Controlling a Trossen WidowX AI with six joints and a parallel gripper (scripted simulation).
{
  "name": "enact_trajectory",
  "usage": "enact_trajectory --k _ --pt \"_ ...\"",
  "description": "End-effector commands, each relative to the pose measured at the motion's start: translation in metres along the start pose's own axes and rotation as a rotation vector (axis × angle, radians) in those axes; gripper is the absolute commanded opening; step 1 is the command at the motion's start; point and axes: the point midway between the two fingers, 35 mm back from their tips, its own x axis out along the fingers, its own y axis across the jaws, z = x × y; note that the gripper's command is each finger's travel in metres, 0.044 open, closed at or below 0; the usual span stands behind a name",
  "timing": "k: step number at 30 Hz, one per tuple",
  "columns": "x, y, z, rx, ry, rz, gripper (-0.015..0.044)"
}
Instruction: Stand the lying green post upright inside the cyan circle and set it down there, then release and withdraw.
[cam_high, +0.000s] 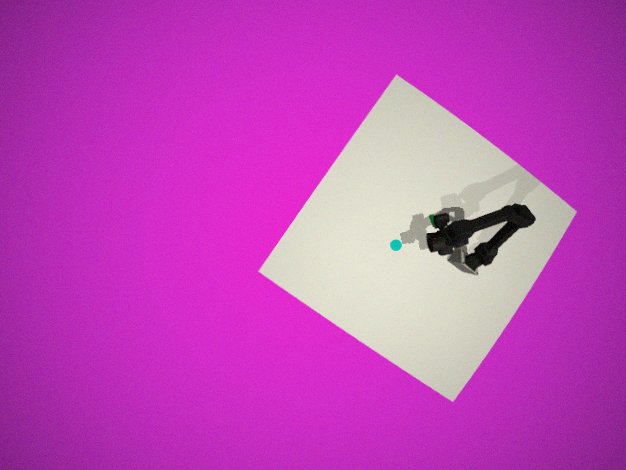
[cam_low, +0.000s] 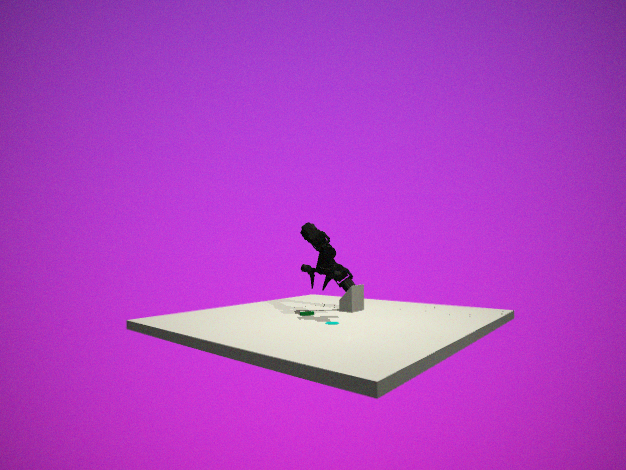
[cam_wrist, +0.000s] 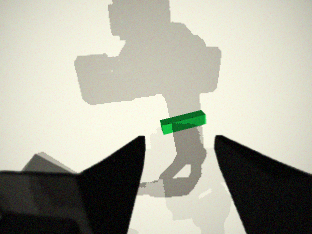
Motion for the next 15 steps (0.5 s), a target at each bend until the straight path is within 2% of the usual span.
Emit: enact_trajectory --k 1,7,15 --pt "0.013 -0.052 -0.035 0.993 0.01 0.194 0.0233" --pt "0.019 -0.069 -0.055 1.378 0.048 0.251 0.0233" --pt "0.02 -0.07 -0.056 1.404 0.051 0.254 0.0233"
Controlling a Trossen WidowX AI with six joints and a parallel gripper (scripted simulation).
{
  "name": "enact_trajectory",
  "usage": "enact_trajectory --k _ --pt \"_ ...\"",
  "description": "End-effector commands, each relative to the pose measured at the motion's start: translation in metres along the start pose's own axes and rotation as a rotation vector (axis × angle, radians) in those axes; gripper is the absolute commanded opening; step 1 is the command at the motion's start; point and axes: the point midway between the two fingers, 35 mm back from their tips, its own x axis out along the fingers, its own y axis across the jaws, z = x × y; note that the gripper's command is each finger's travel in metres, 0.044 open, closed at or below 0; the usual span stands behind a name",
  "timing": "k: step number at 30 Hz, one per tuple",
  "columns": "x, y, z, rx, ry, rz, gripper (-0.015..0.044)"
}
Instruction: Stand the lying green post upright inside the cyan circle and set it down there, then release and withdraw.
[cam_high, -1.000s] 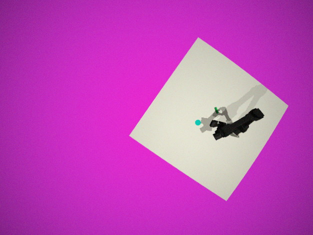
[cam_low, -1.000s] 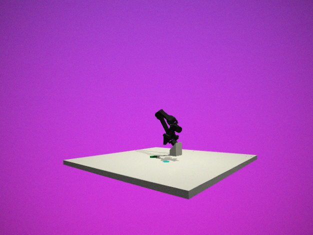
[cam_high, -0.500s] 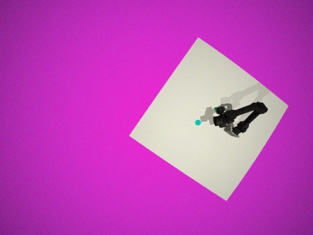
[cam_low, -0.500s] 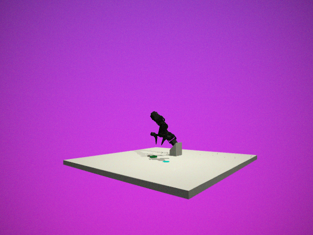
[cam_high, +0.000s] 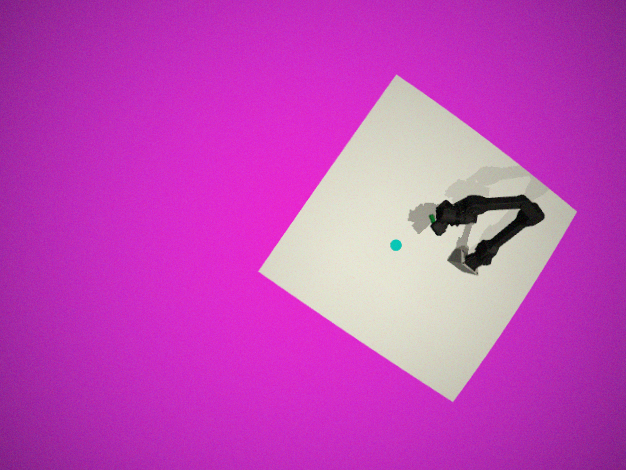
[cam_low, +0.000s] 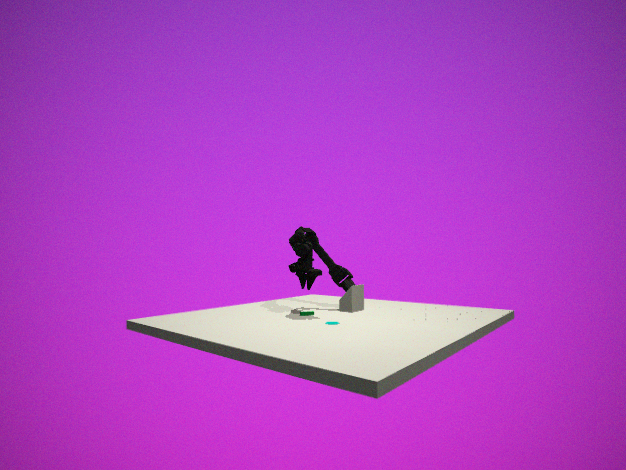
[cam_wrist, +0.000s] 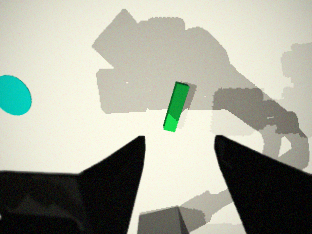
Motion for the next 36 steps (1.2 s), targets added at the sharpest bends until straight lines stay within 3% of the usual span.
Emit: enact_trajectory --k 1,13,23,32,36 --pt "-0.002 -0.017 0.009 0.282 0.016 0.048 0.0233" --pt "0.0 -0.017 0.009 0.282 0.016 0.049 0.0233" --pt "0.109 -0.012 0.009 0.283 0.014 0.046 0.0233" --pt "0.116 -0.013 0.008 0.283 0.013 0.043 0.0233" --pt "0.116 -0.013 0.008 0.283 0.013 0.043 0.0127"
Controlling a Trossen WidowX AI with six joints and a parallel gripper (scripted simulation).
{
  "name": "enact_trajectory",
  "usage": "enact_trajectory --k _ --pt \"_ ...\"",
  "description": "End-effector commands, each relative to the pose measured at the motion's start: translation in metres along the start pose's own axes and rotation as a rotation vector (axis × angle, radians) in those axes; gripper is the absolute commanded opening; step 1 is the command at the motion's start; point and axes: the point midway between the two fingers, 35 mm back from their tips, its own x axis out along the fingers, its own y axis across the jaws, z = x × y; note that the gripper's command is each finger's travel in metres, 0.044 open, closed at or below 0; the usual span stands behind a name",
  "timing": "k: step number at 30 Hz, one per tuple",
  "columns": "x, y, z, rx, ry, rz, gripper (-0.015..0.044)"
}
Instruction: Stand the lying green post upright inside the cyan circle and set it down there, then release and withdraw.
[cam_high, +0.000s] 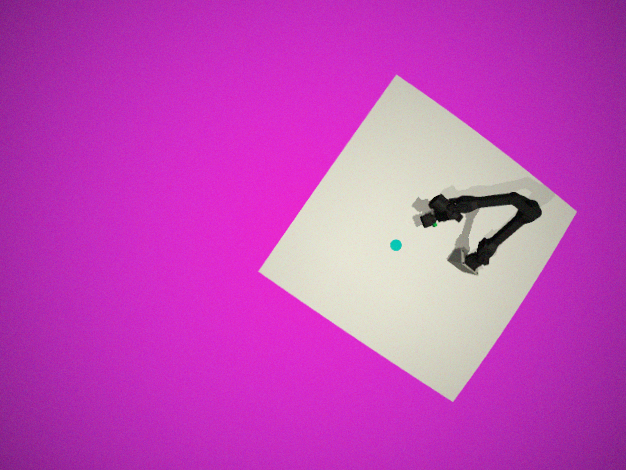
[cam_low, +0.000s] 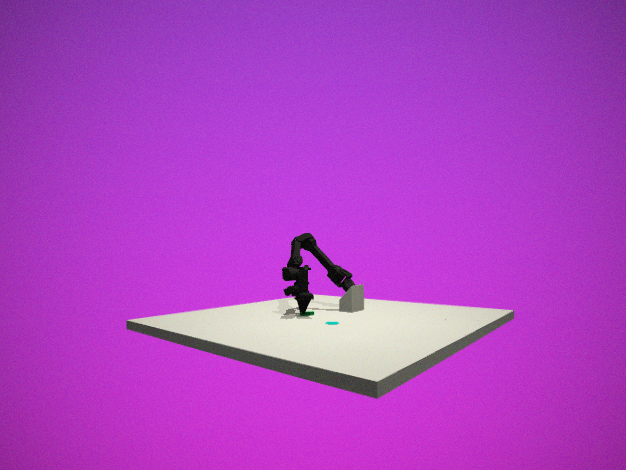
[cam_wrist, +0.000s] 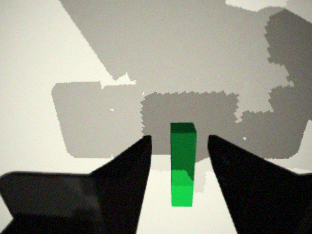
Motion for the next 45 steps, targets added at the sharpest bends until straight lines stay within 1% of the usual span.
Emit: enact_trajectory --k 1,4,11,28,45 --pt "0.004 -0.002 -0.003 -0.009 0.003 -0.01 0.0101" --pt "0.004 -0.002 -0.003 -0.009 0.003 -0.01 0.0023" --pt "-0.001 -0.001 -0.002 -0.009 0.004 -0.008 0.0023" --pt "-0.052 0.006 0.001 -0.009 0.01 0.002 0.0023" --pt "-0.106 0.002 -0.002 -0.01 0.008 -0.004 0.0023"
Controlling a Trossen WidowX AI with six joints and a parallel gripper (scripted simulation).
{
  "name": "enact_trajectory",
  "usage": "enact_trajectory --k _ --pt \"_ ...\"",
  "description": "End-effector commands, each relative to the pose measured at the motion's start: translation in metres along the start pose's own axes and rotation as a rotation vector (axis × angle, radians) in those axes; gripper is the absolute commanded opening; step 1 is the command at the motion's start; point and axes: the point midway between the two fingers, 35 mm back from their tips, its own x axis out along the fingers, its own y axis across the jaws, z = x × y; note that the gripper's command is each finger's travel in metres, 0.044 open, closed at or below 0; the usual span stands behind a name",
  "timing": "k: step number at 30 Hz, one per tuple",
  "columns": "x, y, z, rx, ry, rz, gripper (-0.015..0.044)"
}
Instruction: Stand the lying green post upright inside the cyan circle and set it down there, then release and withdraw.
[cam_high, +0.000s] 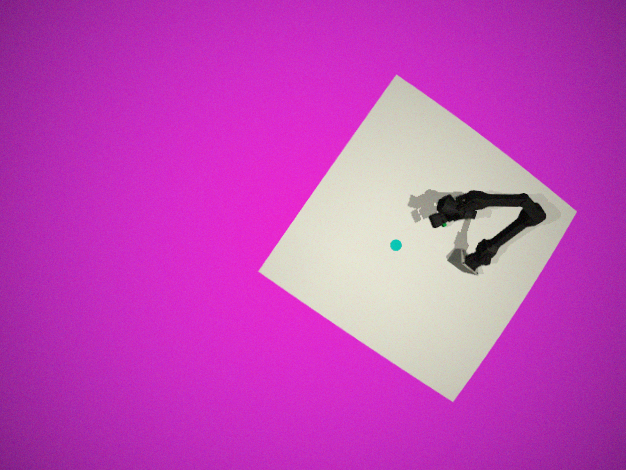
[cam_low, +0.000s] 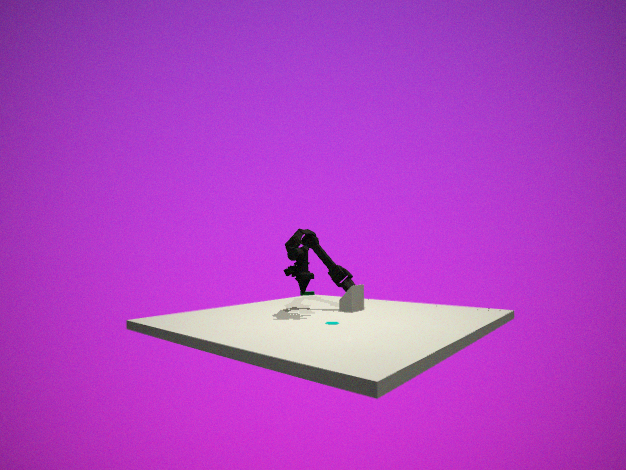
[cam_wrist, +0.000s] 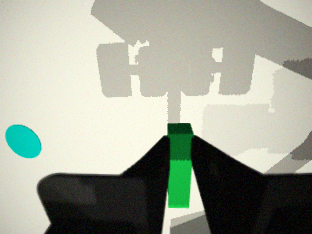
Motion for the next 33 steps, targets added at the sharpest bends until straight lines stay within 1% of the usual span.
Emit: enact_trajectory --k 1,7,33 --pt "-0.016 -0.002 0.0 0.009 -0.002 0.006 0.0023" --pt "-0.021 -0.001 0.0 -0.005 -0.003 0.006 0.0023" --pt "-0.037 0.074 0.002 -0.571 -0.004 0.023 0.0023"
